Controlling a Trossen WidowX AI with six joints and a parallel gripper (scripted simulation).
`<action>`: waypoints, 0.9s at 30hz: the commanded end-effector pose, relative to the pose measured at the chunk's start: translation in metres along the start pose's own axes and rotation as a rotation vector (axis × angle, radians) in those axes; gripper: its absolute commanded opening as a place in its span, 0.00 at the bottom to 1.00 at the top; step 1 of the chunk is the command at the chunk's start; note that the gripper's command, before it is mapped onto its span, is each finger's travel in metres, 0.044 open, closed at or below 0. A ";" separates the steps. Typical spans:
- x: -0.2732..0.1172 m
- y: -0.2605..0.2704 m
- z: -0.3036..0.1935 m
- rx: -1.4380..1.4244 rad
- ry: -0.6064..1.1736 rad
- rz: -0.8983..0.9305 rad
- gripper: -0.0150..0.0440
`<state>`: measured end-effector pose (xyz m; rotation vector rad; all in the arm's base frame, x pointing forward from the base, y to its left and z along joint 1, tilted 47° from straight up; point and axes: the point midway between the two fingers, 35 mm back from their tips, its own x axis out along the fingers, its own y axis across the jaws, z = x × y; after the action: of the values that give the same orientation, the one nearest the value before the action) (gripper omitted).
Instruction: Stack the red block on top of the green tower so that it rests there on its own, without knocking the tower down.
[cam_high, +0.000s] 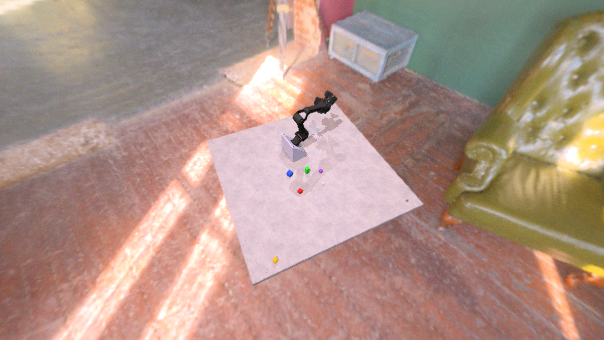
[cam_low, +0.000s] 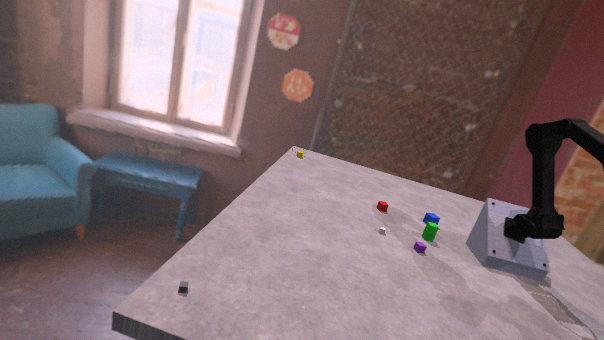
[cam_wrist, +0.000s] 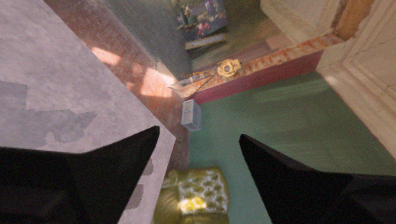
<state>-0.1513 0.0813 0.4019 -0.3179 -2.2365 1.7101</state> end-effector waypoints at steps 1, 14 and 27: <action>0.000 0.000 -0.001 0.003 0.004 0.003 0.98; 0.006 0.039 -0.100 0.245 0.352 0.209 1.00; -0.036 0.096 -0.208 0.577 0.686 0.361 1.00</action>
<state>-0.0613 0.2651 0.3607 -0.9836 -1.3133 1.9289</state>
